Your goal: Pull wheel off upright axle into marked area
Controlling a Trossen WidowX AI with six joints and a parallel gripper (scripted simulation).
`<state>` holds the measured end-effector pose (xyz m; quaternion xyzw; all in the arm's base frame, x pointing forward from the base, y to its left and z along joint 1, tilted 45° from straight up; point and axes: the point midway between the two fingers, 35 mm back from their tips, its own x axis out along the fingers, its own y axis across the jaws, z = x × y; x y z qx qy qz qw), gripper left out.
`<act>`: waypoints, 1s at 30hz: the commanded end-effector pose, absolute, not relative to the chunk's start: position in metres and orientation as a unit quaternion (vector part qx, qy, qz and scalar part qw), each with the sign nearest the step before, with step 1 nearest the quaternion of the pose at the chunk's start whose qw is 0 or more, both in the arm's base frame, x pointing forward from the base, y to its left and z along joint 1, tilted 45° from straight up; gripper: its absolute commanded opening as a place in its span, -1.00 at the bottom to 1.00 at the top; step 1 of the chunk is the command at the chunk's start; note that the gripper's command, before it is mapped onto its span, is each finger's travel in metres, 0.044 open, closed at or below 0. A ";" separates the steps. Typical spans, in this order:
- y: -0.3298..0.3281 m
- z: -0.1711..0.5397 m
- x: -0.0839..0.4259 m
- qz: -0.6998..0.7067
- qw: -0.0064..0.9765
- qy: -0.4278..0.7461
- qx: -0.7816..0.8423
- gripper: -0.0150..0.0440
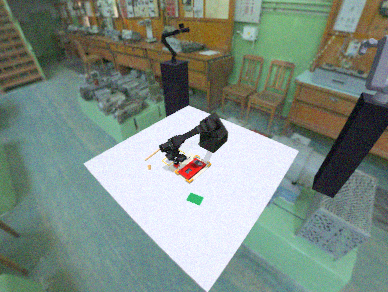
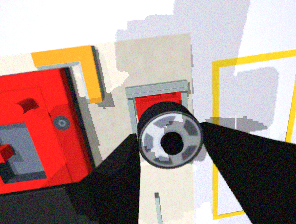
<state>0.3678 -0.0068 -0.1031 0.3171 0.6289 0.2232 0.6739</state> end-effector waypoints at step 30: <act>-0.016 -0.095 0.367 0.223 0.675 0.628 0.316 -0.49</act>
